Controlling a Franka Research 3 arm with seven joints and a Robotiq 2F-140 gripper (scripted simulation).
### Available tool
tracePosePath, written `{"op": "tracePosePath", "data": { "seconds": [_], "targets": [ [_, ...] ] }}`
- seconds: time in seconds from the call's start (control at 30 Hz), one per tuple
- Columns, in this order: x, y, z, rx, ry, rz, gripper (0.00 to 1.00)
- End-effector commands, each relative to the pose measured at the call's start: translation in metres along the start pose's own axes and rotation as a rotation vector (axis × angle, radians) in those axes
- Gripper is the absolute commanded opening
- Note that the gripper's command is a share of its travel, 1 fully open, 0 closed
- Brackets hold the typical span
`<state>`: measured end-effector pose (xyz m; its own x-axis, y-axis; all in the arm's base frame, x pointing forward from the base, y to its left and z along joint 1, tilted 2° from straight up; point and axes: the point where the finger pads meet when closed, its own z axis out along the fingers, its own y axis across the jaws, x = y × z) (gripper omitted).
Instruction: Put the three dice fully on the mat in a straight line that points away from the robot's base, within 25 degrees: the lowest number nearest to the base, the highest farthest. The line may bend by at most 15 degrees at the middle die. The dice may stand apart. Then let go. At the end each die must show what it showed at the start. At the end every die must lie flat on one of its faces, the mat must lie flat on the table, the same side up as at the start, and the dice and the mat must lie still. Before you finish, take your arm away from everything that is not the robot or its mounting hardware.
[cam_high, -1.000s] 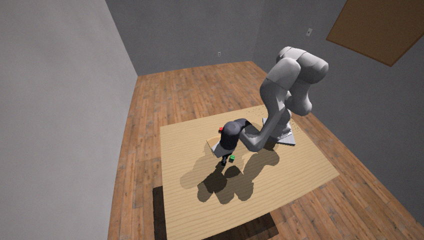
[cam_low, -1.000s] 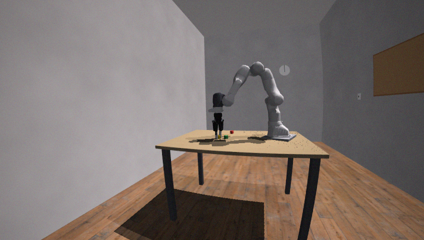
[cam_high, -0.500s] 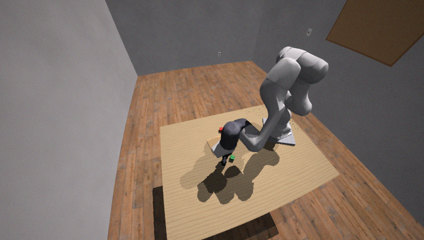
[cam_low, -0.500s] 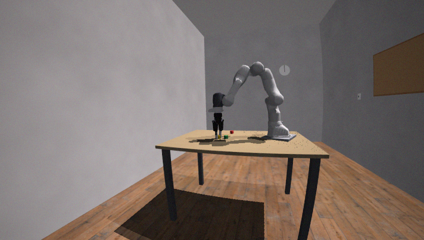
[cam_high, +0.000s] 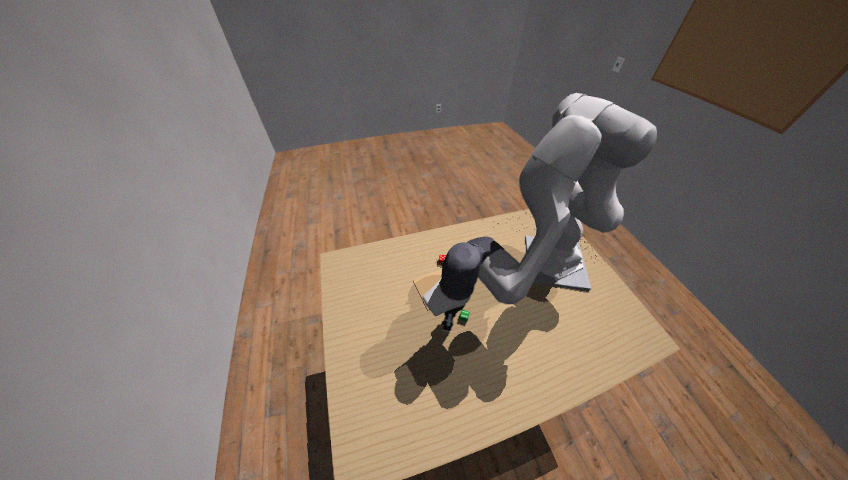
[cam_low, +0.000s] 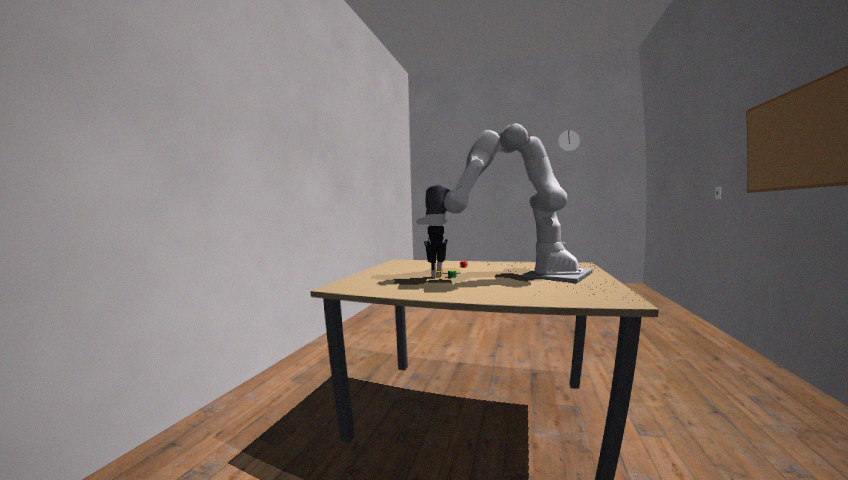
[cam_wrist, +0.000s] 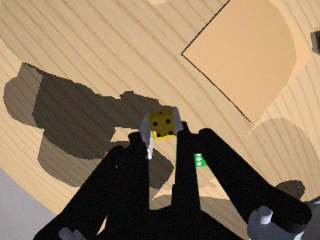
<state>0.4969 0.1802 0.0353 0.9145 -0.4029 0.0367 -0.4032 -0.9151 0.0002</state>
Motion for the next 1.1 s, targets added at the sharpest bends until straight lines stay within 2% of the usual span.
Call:
{"op": "tracePosePath", "data": {
  "seconds": [0.0,0.87,0.97,1.07],
  "targets": [
    [-0.001,0.000,0.001,0.001,-0.002,0.000,0.16],
    [-0.001,0.000,0.001,0.001,-0.002,0.000,0.16],
    [-0.001,0.000,-0.005,0.001,-0.002,0.000,0.16],
    [-0.001,0.000,-0.018,0.001,-0.002,0.000,0.16]
  ]
}}
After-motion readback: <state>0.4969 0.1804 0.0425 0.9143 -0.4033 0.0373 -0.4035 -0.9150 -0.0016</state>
